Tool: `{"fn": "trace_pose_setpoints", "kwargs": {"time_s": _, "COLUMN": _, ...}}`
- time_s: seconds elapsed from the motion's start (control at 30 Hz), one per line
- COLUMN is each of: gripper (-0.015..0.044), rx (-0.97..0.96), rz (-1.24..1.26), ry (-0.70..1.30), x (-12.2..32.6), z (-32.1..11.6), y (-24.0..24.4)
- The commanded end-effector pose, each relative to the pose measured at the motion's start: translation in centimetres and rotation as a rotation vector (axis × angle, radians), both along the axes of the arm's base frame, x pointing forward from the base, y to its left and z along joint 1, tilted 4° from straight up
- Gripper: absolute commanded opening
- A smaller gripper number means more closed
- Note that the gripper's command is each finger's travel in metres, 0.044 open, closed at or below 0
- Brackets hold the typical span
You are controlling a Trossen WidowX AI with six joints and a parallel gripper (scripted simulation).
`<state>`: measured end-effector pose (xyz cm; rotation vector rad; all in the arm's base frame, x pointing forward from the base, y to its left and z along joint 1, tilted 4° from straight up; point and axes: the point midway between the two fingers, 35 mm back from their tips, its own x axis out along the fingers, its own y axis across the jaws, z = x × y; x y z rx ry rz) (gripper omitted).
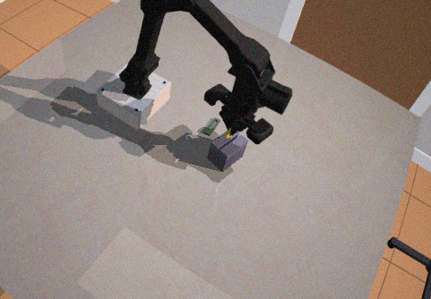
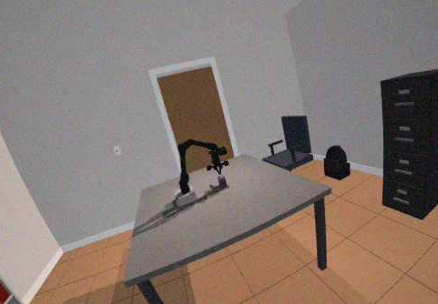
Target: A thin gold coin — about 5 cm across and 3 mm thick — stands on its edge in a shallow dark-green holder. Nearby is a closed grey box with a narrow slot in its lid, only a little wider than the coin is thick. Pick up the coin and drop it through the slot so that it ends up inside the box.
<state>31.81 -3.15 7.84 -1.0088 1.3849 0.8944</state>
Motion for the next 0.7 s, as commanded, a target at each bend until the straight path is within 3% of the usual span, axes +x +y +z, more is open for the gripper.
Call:
{"fn": "trace_pose_setpoints", "kwargs": {"time_s": 0.0, "gripper": 0.0, "rx": -0.001, "rz": 0.007, "ry": -0.002, "x": 0.18, "z": 0.24, "y": -0.09}}
{"fn": "trace_pose_setpoints", "kwargs": {"time_s": 0.67, "gripper": 0.0, "rx": 0.0, "rz": 0.002, "ry": 0.0, "x": 0.11, "z": -0.21, "y": -0.05}}
